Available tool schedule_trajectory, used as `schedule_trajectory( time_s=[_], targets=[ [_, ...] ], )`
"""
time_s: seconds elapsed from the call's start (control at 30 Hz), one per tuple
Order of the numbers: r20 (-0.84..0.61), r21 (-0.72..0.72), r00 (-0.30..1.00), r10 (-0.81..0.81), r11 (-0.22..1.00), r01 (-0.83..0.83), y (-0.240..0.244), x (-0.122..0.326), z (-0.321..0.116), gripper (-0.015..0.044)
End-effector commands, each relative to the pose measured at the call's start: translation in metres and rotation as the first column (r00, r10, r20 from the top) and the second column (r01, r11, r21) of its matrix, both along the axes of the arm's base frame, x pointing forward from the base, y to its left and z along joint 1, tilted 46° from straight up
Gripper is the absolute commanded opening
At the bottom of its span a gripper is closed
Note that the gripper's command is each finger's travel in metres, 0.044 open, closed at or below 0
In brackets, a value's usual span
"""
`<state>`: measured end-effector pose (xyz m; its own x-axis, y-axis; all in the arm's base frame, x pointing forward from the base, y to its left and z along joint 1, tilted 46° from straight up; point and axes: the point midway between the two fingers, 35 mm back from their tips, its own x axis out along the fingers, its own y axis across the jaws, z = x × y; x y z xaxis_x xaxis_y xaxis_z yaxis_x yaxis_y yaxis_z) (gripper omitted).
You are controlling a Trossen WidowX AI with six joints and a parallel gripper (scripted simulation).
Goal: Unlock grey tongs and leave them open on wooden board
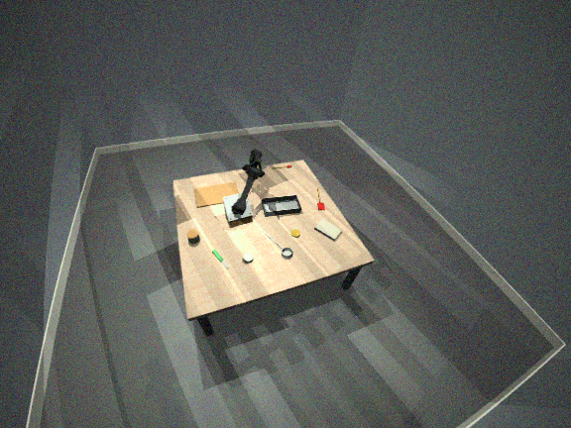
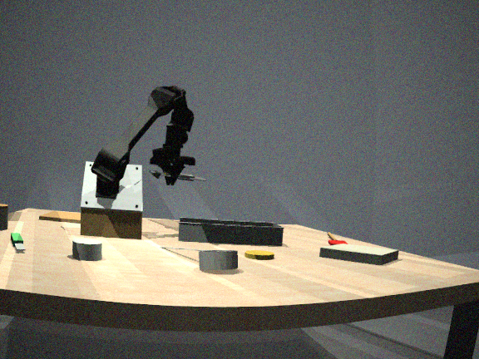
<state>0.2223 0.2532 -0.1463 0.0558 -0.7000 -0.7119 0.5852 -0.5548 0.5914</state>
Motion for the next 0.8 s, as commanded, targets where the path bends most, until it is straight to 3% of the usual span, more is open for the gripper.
schedule_trajectory(
  time_s=[0.0,0.77],
  targets=[
    [-0.014,0.008,1.000,0.013,1.000,-0.012,0.004,-0.001,-0.001,-0.0150],
    [0.180,0.090,0.959,-0.221,0.974,0.207,0.059,-0.142,-0.031,-0.0150]
  ],
)
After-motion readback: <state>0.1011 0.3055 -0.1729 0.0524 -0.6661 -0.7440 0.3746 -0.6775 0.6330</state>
